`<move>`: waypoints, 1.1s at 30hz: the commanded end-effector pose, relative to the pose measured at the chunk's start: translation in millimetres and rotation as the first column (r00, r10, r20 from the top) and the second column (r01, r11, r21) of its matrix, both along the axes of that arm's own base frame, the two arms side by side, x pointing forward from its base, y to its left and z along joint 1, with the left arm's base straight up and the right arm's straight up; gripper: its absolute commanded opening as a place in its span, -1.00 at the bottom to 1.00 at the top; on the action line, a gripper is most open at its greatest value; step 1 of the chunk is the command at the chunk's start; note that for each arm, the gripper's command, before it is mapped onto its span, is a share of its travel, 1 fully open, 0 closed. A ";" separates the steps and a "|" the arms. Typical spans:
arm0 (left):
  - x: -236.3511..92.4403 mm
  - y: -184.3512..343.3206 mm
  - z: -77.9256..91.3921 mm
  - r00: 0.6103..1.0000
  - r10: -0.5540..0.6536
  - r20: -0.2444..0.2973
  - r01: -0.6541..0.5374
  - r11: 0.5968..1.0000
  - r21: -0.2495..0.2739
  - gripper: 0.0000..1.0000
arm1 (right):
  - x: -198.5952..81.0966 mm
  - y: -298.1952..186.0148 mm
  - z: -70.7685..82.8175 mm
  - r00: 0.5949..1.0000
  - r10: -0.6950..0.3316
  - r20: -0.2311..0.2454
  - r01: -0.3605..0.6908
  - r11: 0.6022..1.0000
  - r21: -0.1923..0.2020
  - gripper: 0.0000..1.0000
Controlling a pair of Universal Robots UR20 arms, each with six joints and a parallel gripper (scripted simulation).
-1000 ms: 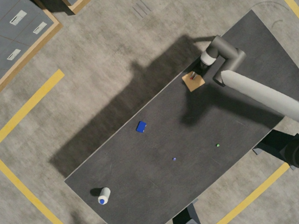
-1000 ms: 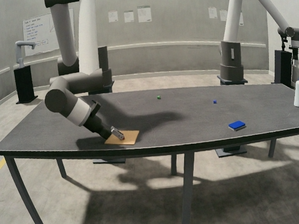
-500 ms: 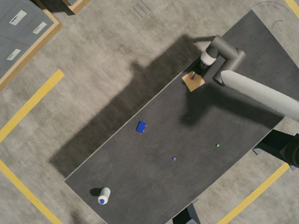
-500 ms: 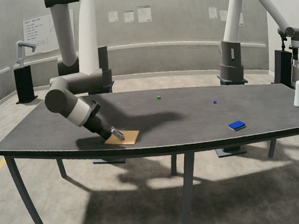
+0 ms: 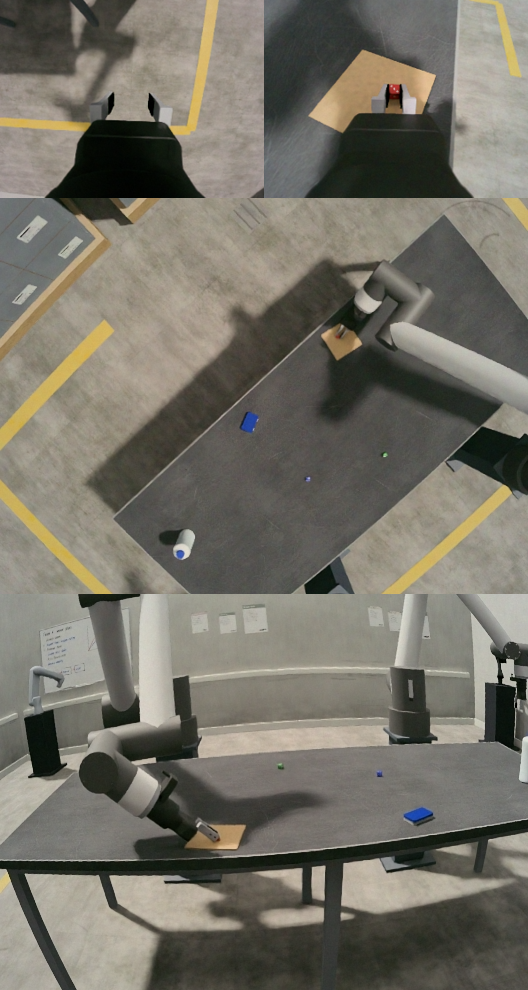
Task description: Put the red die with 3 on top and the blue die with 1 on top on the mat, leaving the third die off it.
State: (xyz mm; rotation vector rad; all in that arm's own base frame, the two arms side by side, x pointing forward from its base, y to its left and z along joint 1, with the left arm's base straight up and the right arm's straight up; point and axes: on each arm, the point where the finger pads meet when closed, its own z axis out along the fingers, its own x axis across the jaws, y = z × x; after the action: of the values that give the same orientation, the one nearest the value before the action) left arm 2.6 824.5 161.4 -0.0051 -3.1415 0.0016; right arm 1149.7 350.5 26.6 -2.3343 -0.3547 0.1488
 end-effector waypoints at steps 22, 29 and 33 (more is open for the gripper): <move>0.1 0.4 0.5 1.000 0.000 0.000 0.000 1.000 0.001 1.00 | 0.5 0.1 1.1 1.000 0.000 0.001 0.000 1.000 0.000 0.03; 0.1 0.4 0.5 1.000 0.000 0.000 0.000 1.000 0.001 1.00 | 0.5 0.1 1.1 1.000 0.000 0.001 0.000 1.000 0.000 0.87; 0.1 0.4 0.5 1.000 0.000 0.000 0.000 1.000 0.001 1.00 | 0.5 0.1 1.1 1.000 0.000 0.001 0.000 1.000 0.000 0.87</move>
State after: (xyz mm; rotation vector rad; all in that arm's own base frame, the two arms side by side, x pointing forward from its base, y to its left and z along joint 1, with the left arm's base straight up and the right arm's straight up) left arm 2.6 824.5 161.4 -0.0051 -3.1415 0.0016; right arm 1149.7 350.5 26.6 -2.3343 -0.3547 0.1488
